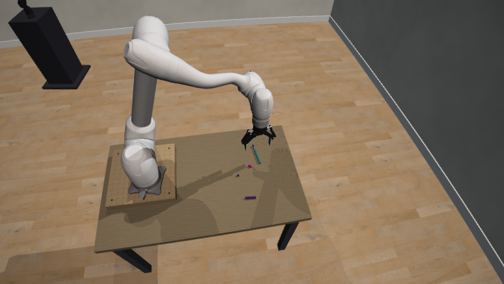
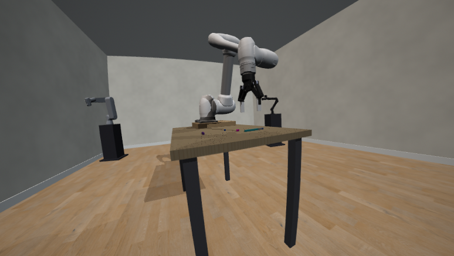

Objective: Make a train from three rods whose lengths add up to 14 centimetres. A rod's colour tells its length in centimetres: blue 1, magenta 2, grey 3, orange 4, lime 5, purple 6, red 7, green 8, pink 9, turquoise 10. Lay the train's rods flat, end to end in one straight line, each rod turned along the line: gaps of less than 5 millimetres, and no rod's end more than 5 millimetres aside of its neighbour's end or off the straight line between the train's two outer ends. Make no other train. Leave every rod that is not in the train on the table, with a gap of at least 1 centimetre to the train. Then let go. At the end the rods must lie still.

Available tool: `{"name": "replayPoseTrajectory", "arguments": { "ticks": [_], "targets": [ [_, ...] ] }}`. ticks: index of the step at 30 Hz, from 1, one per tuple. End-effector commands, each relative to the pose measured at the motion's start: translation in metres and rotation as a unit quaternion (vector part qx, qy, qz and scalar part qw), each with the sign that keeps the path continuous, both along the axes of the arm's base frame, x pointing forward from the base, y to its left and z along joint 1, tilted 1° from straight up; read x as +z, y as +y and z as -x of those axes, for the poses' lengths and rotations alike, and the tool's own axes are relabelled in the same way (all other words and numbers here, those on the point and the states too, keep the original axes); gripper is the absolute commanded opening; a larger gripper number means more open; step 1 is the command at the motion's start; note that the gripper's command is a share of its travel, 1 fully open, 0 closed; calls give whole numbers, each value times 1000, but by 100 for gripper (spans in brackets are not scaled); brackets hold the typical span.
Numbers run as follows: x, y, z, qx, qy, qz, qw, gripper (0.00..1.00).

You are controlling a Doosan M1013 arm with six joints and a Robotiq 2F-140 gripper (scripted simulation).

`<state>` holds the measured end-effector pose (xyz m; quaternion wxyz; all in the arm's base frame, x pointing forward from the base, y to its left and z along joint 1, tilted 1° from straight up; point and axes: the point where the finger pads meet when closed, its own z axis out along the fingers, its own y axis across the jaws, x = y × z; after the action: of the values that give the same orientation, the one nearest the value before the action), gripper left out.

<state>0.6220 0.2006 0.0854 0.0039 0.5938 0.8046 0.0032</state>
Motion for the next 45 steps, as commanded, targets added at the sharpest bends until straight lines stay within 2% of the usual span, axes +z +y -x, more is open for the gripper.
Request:
{"name": "replayPoseTrajectory", "arguments": {
  "ticks": [1,6,19,26,45],
  "targets": [
    [10,-1,-2,2,-3,1,1000,100],
    [19,-1,-2,2,-3,1,1000,100],
    [72,-1,-1,2,-3,1,1000,100],
    [79,-1,-1,2,-3,1,1000,100],
    [79,-1,-1,2,-3,1,1000,100]
  ]
}}
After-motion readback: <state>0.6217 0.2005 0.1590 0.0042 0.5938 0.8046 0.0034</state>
